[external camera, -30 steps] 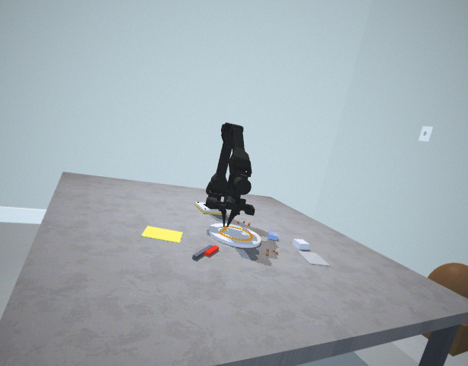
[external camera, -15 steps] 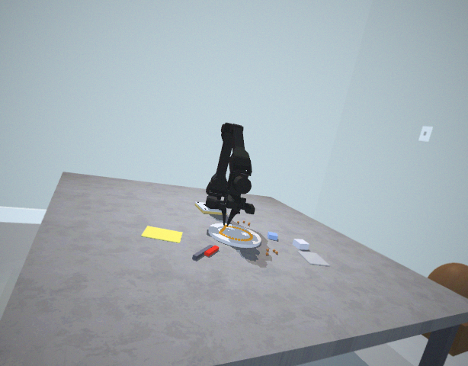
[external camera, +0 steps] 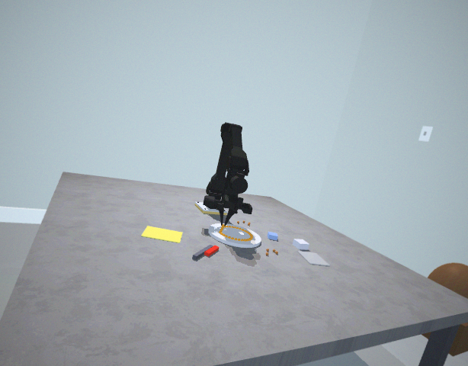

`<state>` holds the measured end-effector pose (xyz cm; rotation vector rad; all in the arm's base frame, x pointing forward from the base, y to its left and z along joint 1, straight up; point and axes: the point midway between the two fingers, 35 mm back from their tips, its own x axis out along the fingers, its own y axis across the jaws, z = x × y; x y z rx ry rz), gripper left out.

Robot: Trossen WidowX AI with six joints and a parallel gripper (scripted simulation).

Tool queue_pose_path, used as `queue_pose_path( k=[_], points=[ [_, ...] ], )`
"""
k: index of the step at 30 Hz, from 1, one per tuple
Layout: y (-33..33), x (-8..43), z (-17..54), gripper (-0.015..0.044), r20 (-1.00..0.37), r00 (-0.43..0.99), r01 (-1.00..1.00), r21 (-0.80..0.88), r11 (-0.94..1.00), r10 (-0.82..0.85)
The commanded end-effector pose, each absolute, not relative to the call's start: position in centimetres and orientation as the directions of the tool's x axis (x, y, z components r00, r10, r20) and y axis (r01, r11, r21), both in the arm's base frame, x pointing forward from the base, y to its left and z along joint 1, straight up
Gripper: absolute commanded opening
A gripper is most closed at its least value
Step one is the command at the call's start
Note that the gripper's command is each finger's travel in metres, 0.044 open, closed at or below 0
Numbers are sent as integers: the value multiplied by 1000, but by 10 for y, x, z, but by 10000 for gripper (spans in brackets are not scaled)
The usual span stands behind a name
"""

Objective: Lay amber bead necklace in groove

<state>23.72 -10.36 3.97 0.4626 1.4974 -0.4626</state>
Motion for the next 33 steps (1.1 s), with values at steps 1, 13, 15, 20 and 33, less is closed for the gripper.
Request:
queue_pose_path(
  k=[1,13,15,20,33],
  points=[
    [-104,237,36,0,-1000,20,556,2,831,-11],
    [-104,237,39,315,-1000,22,558,7,830,-7],
    [-104,237,41,368,-1000,21,558,5,830,-8],
    [-103,236,42,440,-1000,19,557,3,831,-9],
    [-103,236,44,440,-1000,20,556,2,831,-10]
  ],
)
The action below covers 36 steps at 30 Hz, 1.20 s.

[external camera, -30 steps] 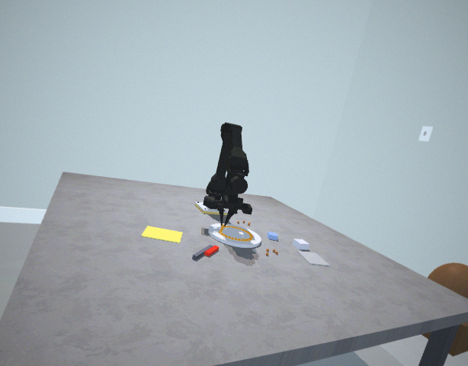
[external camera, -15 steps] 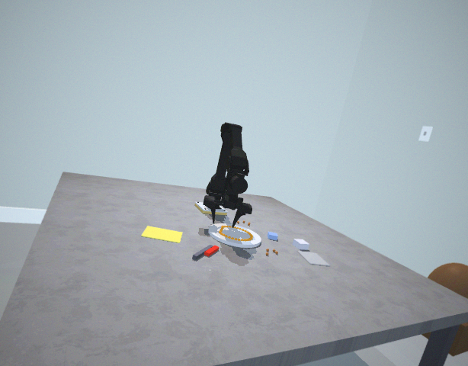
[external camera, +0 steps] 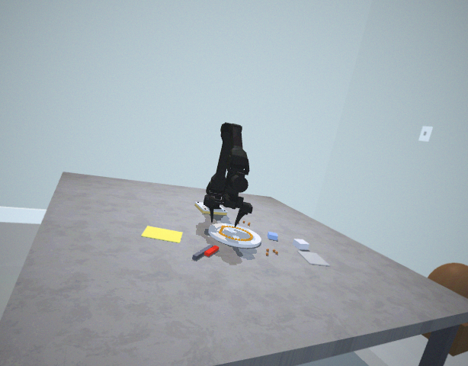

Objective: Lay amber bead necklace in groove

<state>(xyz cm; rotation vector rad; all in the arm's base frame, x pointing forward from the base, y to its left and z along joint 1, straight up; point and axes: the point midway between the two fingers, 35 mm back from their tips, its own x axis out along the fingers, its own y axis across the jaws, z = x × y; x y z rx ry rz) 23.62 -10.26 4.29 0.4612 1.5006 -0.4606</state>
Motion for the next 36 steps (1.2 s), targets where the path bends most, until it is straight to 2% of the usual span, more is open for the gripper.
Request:
queue_pose_path(
  k=[1,4,11,16,36],
  points=[
    [-103,236,44,440,-1000,20,556,2,831,-10],
    [-103,236,44,440,-1000,20,556,2,831,-10],
    [-111,245,75,256,-1000,21,618,4,786,-11],
    [-111,246,73,125,-1000,21,621,4,784,-11],
    [-111,247,48,120,-1000,23,619,6,786,-11]
  ],
)
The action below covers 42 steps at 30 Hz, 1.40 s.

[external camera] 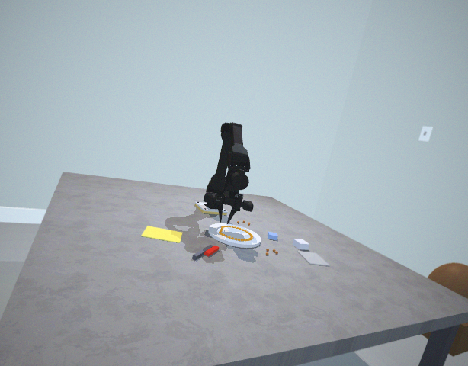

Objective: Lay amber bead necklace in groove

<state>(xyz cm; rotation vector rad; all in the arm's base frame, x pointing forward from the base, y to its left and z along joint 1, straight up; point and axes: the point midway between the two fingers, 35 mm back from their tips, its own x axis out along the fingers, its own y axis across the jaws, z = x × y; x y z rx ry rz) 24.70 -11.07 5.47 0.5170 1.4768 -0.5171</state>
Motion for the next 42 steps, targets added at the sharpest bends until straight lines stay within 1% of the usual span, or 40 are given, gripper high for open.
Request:
queue_pose_path(
  k=[1,11,15,16,42],
  points=[
    [-111,247,47,120,-1000,23,619,6,785,-11],
    [-111,246,36,120,-1000,21,621,4,784,-11],
    [-110,246,39,15,-1000,24,618,9,786,-8],
    [-110,246,39,0,-1000,24,618,9,786,-8],
    [-110,246,39,0,-1000,24,618,9,786,-8]
  ],
)
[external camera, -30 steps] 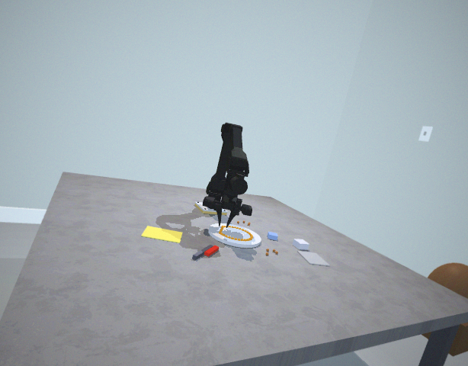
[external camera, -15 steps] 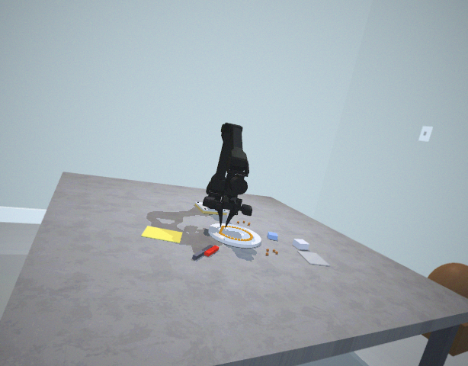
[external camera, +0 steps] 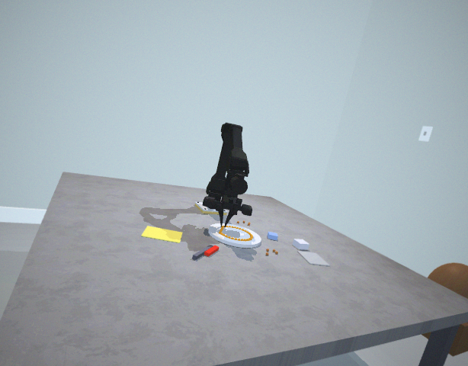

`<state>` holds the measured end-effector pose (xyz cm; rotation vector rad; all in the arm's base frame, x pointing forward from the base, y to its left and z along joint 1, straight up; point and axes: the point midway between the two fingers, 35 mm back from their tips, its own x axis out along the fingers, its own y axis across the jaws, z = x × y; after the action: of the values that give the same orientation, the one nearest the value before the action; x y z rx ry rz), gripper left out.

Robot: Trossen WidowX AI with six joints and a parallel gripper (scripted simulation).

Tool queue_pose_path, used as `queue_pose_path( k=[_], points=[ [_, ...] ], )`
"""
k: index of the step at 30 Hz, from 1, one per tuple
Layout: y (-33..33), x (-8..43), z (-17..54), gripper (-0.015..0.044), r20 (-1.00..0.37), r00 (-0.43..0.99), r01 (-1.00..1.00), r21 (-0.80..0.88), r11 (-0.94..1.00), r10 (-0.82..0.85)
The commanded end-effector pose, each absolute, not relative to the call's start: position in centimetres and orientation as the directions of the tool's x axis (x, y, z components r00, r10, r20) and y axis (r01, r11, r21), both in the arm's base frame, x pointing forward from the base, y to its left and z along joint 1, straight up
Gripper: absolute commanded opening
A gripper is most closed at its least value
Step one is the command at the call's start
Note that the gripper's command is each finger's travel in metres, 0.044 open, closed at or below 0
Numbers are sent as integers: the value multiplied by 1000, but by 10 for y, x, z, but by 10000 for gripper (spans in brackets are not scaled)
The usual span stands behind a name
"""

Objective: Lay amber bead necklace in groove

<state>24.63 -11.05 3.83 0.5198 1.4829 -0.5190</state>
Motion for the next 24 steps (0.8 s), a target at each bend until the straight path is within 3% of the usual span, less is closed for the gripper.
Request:
queue_pose_path(
  k=[1,24],
  points=[
    [-110,246,39,0,-1000,24,618,9,786,-8],
    [-111,246,44,0,-1000,21,621,4,784,-11]
  ],
)
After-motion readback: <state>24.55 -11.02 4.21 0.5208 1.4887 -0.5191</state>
